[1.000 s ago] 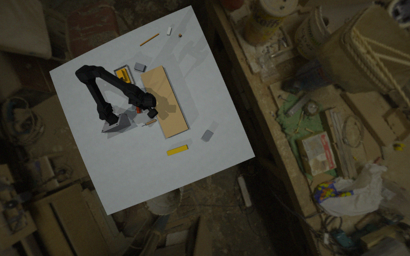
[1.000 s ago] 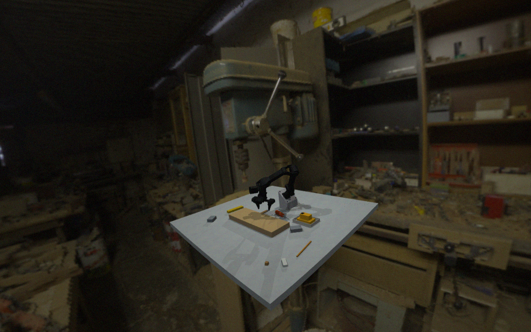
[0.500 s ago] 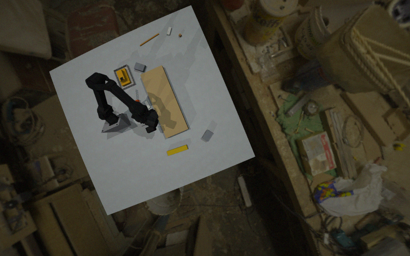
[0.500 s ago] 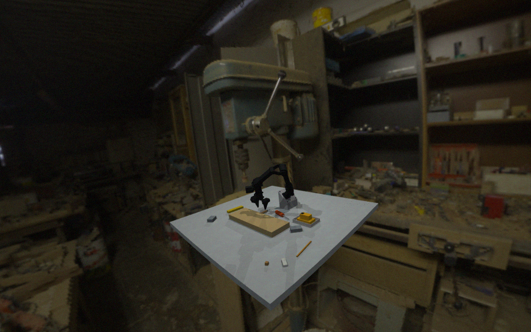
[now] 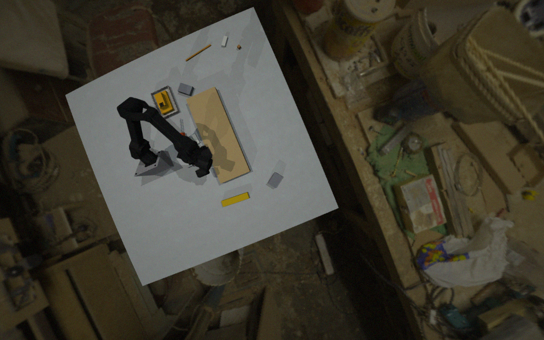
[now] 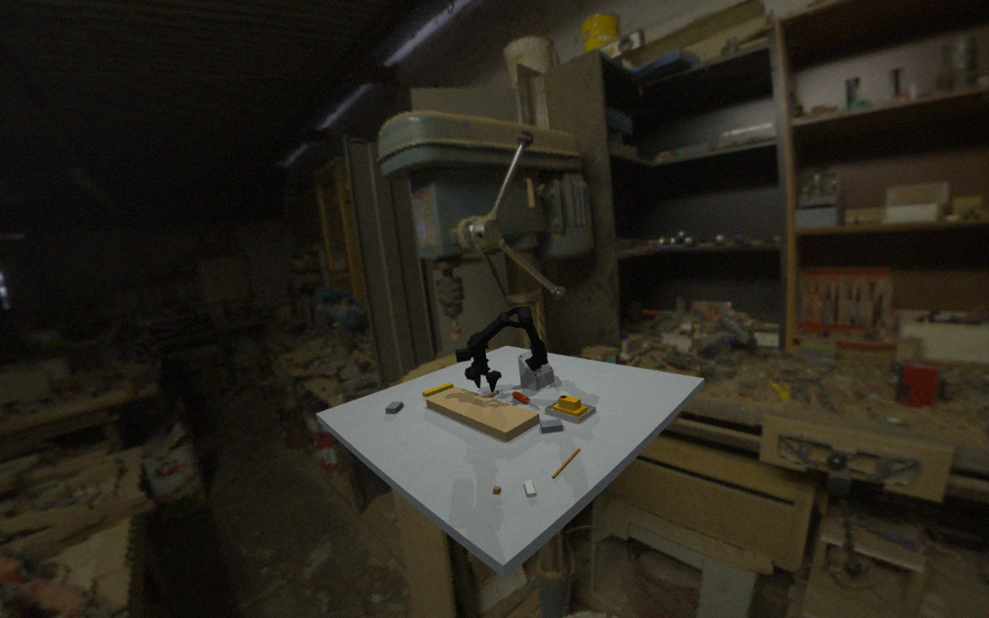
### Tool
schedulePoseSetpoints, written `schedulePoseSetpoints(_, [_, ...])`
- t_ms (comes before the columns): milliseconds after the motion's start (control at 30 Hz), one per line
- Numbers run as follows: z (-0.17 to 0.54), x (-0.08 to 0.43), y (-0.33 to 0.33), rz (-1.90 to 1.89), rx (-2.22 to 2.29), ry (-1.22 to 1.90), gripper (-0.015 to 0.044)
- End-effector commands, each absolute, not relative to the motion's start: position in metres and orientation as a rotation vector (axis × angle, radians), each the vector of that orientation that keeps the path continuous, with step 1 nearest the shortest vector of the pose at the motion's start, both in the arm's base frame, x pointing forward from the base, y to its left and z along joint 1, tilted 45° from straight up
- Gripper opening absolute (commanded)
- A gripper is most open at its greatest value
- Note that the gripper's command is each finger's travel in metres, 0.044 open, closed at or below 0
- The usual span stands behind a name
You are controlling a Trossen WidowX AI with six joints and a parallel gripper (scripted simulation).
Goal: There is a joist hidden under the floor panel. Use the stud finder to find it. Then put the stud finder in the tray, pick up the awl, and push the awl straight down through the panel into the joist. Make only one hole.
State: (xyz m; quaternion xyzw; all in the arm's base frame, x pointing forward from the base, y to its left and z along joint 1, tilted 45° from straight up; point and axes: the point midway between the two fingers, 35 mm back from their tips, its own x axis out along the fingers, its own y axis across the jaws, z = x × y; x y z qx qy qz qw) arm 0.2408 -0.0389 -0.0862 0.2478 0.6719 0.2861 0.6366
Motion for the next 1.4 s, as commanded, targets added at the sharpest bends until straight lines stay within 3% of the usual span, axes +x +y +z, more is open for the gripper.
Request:
schedulePoseSetpoints(0, [-0.09,0.24,-0.034,0.652,0.575,1.534,0.044])
schedulePoseSetpoints(733, [-0.113,0.24,-0.01,0.654,0.578,1.533,0.044])
schedulePoseSetpoints(1200, [-0.113,0.24,-0.01,0.654,0.578,1.533,0.0072])
schedulePoseSetpoints(1367, [-0.113,0.24,-0.01,0.654,0.578,1.533,0.0039])
